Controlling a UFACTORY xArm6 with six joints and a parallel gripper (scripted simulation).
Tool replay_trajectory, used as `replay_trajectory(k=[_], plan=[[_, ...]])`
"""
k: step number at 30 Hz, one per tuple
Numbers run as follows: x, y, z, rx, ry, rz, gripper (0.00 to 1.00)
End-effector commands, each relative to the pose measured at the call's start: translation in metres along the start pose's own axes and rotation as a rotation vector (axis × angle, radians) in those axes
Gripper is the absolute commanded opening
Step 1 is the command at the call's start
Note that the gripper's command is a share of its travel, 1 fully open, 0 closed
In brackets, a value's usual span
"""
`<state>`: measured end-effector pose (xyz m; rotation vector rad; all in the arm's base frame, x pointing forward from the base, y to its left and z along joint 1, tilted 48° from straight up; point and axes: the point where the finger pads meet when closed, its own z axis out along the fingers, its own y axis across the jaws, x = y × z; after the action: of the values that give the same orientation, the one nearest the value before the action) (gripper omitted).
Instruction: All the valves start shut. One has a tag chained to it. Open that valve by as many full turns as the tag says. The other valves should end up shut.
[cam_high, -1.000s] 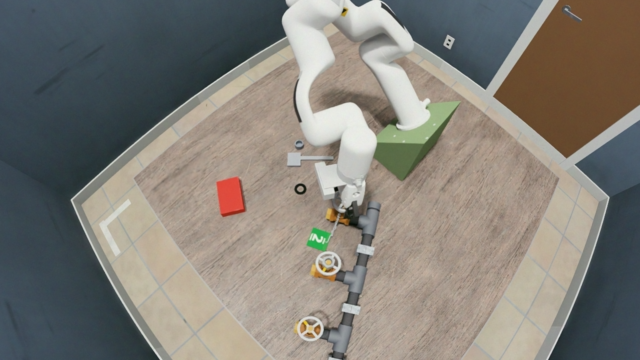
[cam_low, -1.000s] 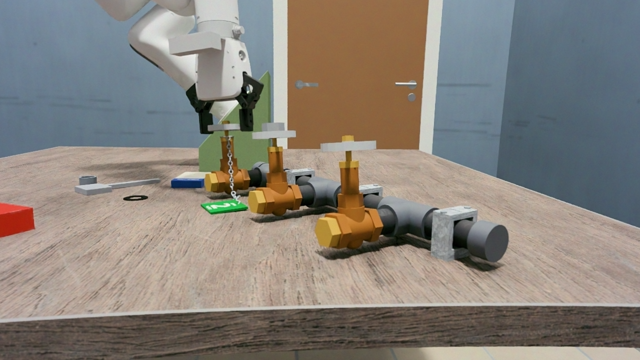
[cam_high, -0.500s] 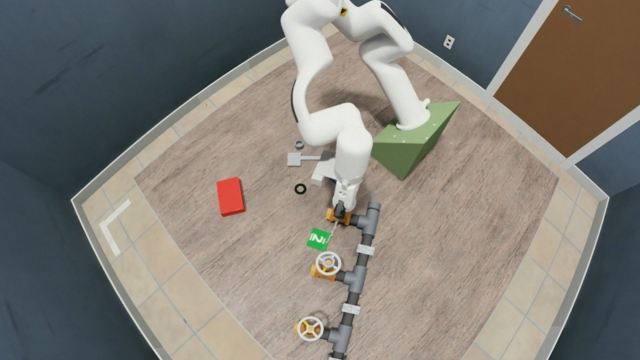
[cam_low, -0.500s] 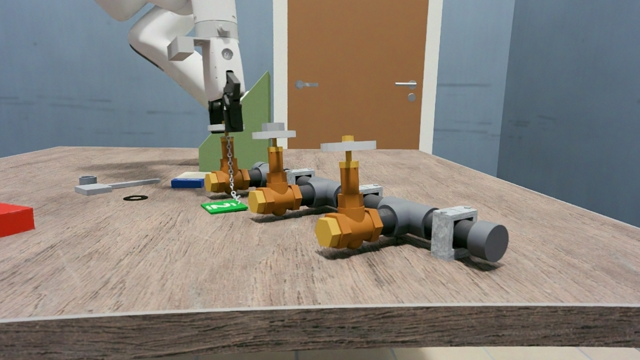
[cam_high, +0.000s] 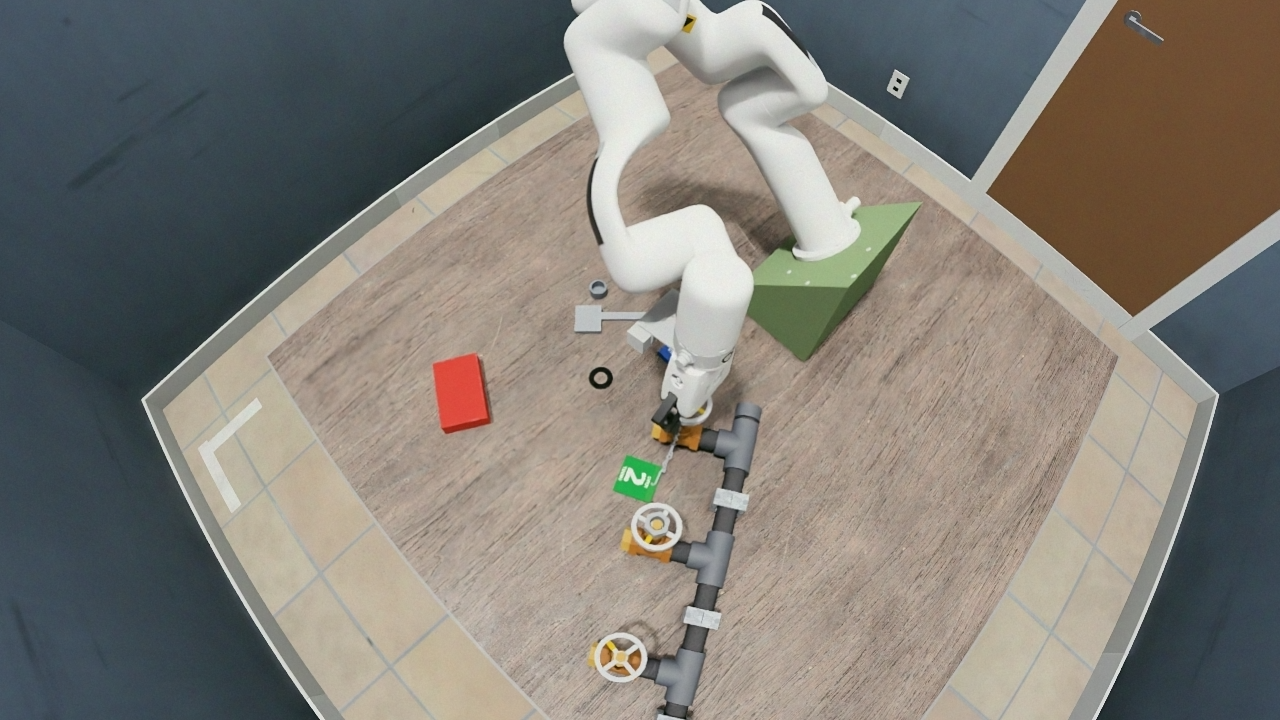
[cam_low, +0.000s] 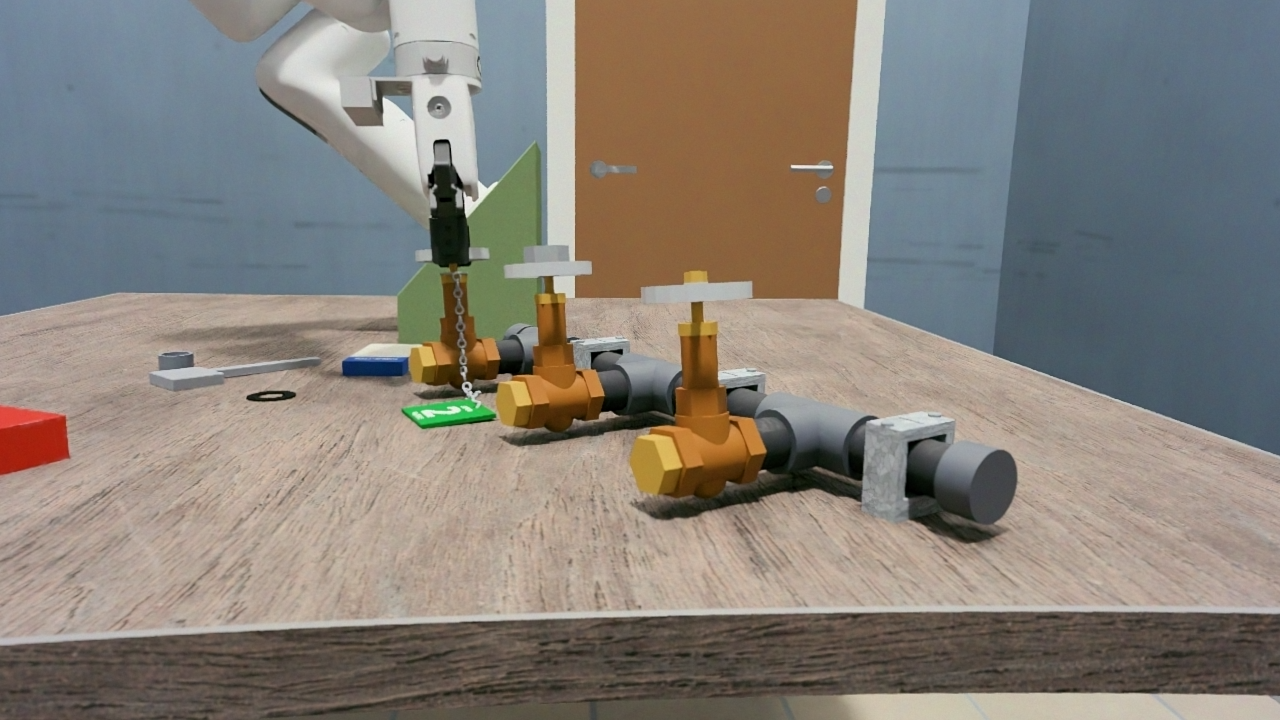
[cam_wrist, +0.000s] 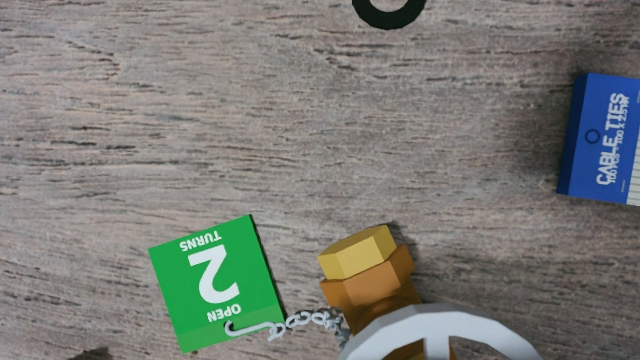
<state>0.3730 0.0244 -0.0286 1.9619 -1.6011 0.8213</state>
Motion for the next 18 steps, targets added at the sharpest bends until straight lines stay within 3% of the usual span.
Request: replay_trajectory(k=[1, 18], plan=[[0.0, -0.001, -0.001, 0.003, 0.0, 0.002, 1.0], [0.001, -0.003, -0.022, 0.005, 0.003, 0.004, 1.0]])
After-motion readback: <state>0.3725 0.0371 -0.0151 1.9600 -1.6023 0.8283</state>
